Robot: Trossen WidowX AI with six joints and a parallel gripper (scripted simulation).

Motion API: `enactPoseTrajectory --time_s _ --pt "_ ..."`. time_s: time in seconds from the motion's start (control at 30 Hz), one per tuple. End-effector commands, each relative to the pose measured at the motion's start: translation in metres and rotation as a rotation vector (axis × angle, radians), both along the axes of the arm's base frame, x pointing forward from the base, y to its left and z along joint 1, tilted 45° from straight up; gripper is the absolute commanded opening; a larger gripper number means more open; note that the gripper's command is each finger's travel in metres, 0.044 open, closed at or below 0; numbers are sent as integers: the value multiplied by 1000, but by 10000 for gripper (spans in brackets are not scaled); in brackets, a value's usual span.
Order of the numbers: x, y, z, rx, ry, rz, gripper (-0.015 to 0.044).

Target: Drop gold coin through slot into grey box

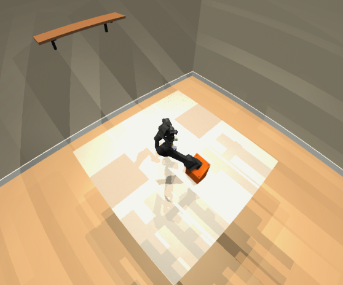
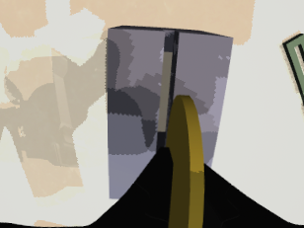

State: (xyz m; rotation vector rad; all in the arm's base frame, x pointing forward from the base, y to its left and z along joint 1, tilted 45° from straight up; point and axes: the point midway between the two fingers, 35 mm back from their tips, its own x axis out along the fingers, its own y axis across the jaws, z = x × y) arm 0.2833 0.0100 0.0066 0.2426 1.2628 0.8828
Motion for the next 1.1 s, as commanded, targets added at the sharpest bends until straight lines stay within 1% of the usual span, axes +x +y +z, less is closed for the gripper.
enactPoseTrajectory --time_s 0.0,1.03,1.07 --pt "-3 3 -2 4 7 -2 0" --pt "-3 13 -11 4 9 -4 0" --pt "-1 10 -10 -3 2 -1 26"
